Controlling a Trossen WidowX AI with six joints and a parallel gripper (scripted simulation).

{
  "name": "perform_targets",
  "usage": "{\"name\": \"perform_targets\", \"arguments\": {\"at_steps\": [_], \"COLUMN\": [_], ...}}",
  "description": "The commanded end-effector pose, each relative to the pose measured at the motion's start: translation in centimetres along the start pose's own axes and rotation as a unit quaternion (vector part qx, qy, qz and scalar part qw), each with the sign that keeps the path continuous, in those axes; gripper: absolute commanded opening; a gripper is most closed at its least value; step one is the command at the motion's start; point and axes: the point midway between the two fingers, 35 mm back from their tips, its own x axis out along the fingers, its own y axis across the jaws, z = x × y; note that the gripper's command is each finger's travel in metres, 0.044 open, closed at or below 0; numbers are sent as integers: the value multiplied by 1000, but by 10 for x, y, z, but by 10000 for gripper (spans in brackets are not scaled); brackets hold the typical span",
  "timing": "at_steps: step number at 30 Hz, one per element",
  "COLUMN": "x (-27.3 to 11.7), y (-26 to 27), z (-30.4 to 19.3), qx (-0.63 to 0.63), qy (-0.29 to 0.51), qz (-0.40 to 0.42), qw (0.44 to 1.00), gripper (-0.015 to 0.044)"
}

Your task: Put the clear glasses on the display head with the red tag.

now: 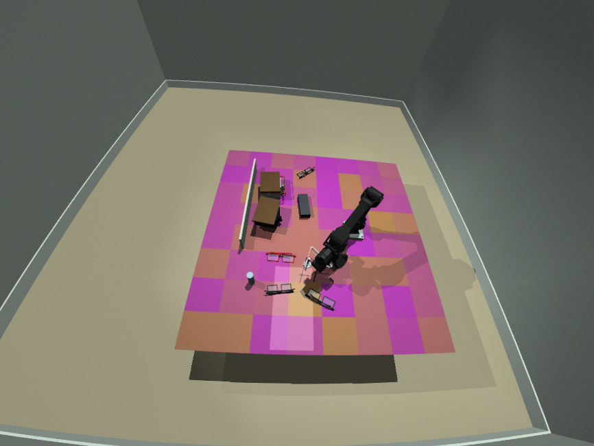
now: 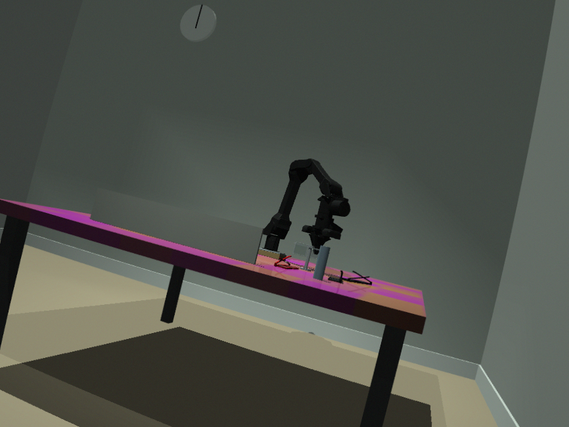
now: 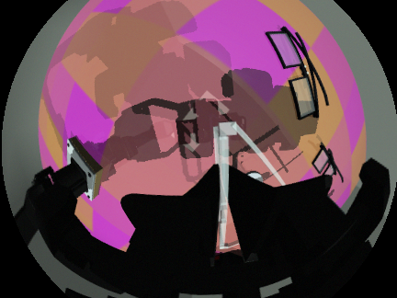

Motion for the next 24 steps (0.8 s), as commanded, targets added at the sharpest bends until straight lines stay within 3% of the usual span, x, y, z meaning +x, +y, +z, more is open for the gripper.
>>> {"name": "perform_targets", "arguments": {"at_steps": [1,24], "x": [2,2], "y": [4,11], "z": [5,21], "qx": [1,1], "qy": [-3,-3], "qz": [4,5], "qw": [1000,1000], "gripper": [0,0]}}
